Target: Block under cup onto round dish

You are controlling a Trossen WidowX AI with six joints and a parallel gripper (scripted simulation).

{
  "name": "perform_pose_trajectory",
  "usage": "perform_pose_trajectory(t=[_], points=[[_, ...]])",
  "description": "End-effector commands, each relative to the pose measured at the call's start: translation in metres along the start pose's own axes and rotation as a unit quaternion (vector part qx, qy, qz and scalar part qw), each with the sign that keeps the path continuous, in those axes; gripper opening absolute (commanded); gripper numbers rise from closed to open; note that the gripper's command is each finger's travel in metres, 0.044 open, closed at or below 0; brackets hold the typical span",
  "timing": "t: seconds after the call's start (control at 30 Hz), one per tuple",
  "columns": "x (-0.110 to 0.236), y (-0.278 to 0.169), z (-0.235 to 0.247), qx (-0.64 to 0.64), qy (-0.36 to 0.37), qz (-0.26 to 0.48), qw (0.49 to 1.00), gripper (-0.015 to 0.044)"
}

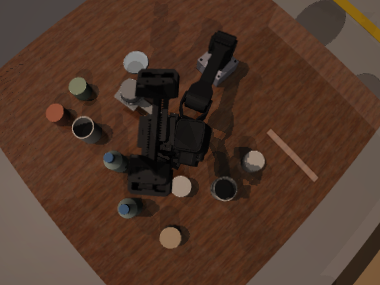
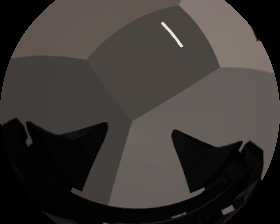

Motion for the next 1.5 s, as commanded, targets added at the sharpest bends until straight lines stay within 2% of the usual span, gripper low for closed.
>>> perform_pose_trajectory(t=[0.0,0.03,0.33,0.83,1.47], points=[[0.0,0.001,0.0,0.0,-0.001,0.0,1.0,0.0426],[-0.001,0.002,-0.001,0.001,-0.003,0.001,1.0,0.044],[-0.011,0.042,-0.031,0.014,-0.057,0.018,0.998,0.044],[-0.03,0.116,-0.129,0.0,-0.174,0.08,0.981,0.044],[-0.028,0.14,-0.256,-0.027,-0.255,0.239,0.937,0.044]])
Point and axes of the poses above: the point midway between the two fingers, 35 mm back from their tips, its own x axis back along the fingers, its own z axis across the jaws, y = z × x, the point moved 9 cm from there along x, back along the fingers, and after that the axes turned 12 degrees about x, right-handed, at the moved point
